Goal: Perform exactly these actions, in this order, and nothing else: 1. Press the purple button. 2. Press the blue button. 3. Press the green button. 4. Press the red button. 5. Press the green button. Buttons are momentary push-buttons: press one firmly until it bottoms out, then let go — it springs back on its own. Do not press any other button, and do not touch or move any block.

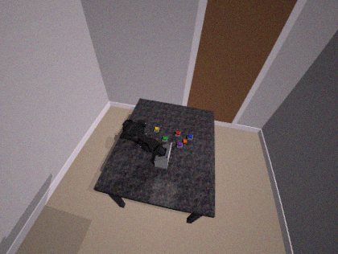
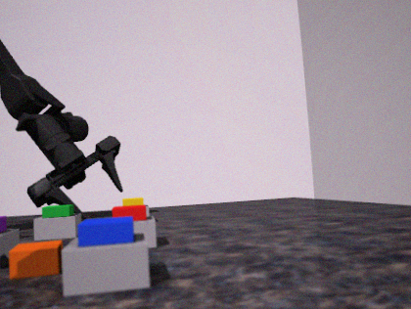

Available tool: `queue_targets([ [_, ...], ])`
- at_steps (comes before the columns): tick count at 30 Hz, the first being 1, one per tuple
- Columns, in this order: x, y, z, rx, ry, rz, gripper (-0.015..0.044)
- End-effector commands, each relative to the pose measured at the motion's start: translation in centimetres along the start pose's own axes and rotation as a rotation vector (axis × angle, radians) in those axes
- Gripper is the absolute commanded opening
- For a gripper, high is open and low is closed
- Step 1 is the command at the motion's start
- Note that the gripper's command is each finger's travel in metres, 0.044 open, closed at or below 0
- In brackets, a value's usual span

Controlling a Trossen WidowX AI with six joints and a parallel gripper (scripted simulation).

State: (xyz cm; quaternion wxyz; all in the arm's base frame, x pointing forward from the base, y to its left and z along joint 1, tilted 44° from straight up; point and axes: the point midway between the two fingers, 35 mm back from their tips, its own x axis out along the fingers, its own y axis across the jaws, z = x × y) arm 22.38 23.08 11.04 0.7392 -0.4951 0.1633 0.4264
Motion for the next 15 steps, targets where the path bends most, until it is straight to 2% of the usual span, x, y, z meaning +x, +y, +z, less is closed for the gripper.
queue_targets([
  [1, 1.4, -0.2, -4.9, 0.063, 0.164, 0.093, 0.0400],
  [8, 2.5, -0.8, -12.6, 0.243, 0.358, 0.225, 0.0400],
  [15, 1.9, -0.2, -20.9, 0.527, 0.506, 0.381, 0.0400],
])
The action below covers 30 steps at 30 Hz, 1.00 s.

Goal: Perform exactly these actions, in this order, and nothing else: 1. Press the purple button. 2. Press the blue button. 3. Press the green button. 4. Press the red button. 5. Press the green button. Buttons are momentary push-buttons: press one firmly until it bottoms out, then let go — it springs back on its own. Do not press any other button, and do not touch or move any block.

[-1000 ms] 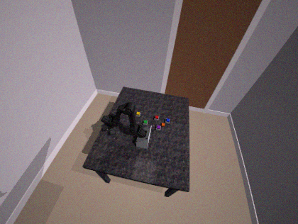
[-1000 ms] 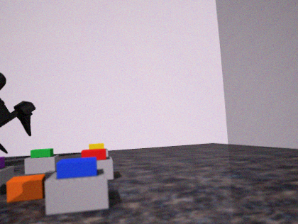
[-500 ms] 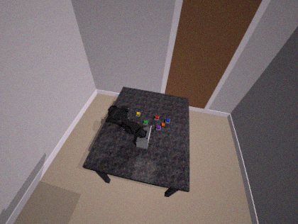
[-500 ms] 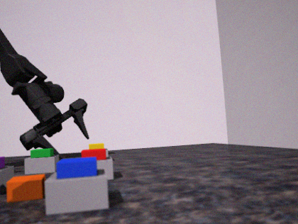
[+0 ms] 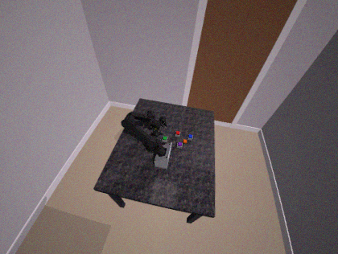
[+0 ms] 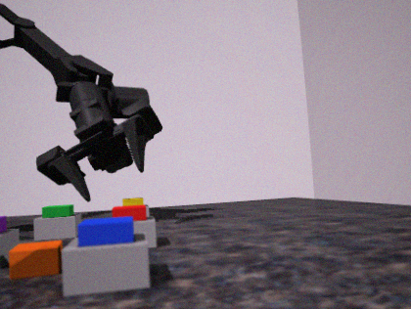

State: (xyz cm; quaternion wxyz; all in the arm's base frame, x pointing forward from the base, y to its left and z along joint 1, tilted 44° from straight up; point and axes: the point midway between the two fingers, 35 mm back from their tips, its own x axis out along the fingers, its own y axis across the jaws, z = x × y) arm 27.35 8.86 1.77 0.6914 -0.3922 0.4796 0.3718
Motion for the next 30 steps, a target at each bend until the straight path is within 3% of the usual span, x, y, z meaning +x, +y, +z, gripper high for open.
queue_targets([
  [1, 1.2, -1.3, -4.2, 0.157, 0.058, 0.116, 0.0400],
  [10, 2.6, -1.6, -13.2, 0.567, 0.085, 0.380, 0.0400],
  [20, 2.6, 0.5, -21.0, 1.060, -0.070, 0.638, 0.0400],
  [28, 2.4, 1.1, -22.3, 1.165, -0.126, 0.683, 0.0400],
  [30, 3.6, 1.6, -21.7, 1.165, -0.127, 0.683, 0.0348],
])
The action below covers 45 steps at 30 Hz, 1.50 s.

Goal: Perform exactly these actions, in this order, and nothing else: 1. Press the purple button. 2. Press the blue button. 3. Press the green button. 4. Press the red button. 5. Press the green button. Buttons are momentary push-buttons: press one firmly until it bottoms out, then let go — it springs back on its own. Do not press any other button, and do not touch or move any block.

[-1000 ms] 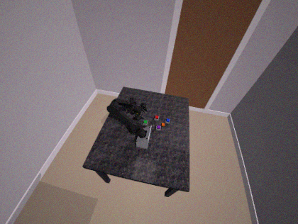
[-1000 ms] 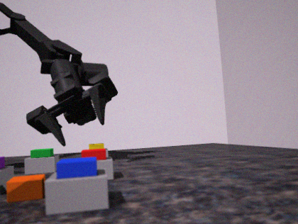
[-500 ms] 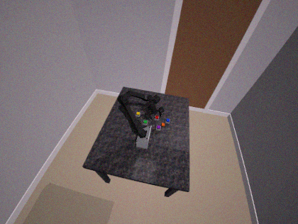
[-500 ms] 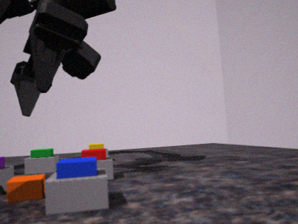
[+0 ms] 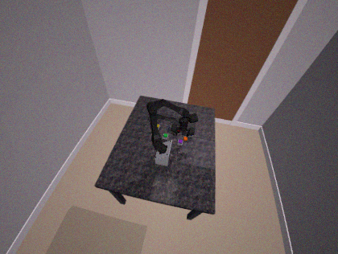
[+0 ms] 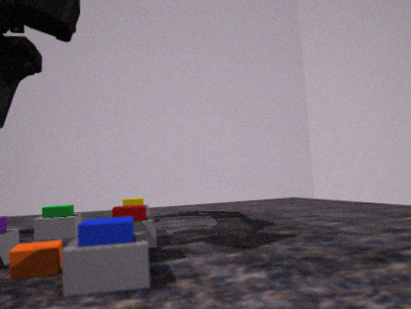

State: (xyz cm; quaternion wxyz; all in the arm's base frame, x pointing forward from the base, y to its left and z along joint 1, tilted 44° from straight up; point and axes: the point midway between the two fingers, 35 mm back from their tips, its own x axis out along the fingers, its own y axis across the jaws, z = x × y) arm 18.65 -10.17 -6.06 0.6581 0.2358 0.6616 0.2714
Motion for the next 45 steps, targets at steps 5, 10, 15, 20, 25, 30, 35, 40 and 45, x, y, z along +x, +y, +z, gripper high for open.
queue_targets([
  [5, 5.9, 0.0, 0.2, 0.001, -0.012, 0.011, 0.0216],
  [10, 5.9, 0.0, 0.2, 0.001, -0.012, 0.011, 0.0085],
  [15, 5.9, 0.0, 0.2, 0.001, -0.012, 0.011, 0.0020],
  [20, 5.9, 0.0, 0.2, 0.001, -0.012, 0.011, 0.0020],
  [25, 6.4, 0.0, 0.2, 0.001, -0.012, 0.011, 0.0020],
  [30, 7.2, 0.0, 0.2, 0.001, -0.012, 0.011, 0.0020],
  [35, 8.0, 0.1, 0.2, 0.001, -0.012, 0.012, 0.0020],
  [40, 8.8, 0.1, 0.2, 0.001, -0.012, 0.012, 0.0020],
  [45, 9.2, 0.1, 0.2, 0.000, -0.012, 0.013, 0.0020],
])
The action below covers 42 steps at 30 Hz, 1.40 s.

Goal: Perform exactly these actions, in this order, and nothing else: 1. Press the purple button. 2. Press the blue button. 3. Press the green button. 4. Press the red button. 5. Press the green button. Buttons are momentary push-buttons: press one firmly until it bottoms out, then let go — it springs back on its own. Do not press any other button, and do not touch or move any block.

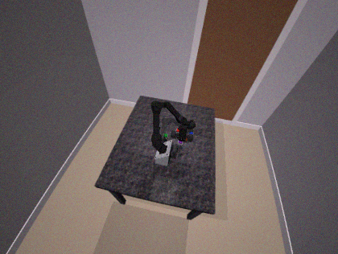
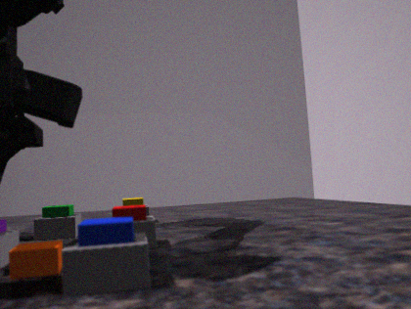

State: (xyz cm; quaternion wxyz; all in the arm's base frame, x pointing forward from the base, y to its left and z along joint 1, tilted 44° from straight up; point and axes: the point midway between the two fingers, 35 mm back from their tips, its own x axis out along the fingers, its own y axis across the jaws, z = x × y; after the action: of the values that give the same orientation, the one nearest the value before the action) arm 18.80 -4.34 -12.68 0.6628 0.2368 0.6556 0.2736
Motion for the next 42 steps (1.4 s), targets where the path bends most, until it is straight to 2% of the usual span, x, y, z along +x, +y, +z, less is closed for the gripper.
queue_targets([
  [1, 0.4, 0.3, -0.2, 0.008, 0.002, 0.008, 0.0020],
  [19, 0.4, 0.3, -0.2, 0.008, 0.002, 0.008, 0.0020],
  [23, -2.6, 0.2, -0.1, 0.007, 0.002, 0.006, 0.0020],
  [28, -3.2, 0.1, -0.1, 0.008, 0.002, 0.006, 0.0020],
  [32, -8.7, 0.0, -0.1, 0.009, 0.003, 0.004, 0.0020],
  [38, -9.1, 0.0, 0.0, 0.009, 0.003, 0.004, 0.0020],
  [42, -9.7, -2.3, 2.8, 0.007, 0.001, 0.001, 0.0020],
])
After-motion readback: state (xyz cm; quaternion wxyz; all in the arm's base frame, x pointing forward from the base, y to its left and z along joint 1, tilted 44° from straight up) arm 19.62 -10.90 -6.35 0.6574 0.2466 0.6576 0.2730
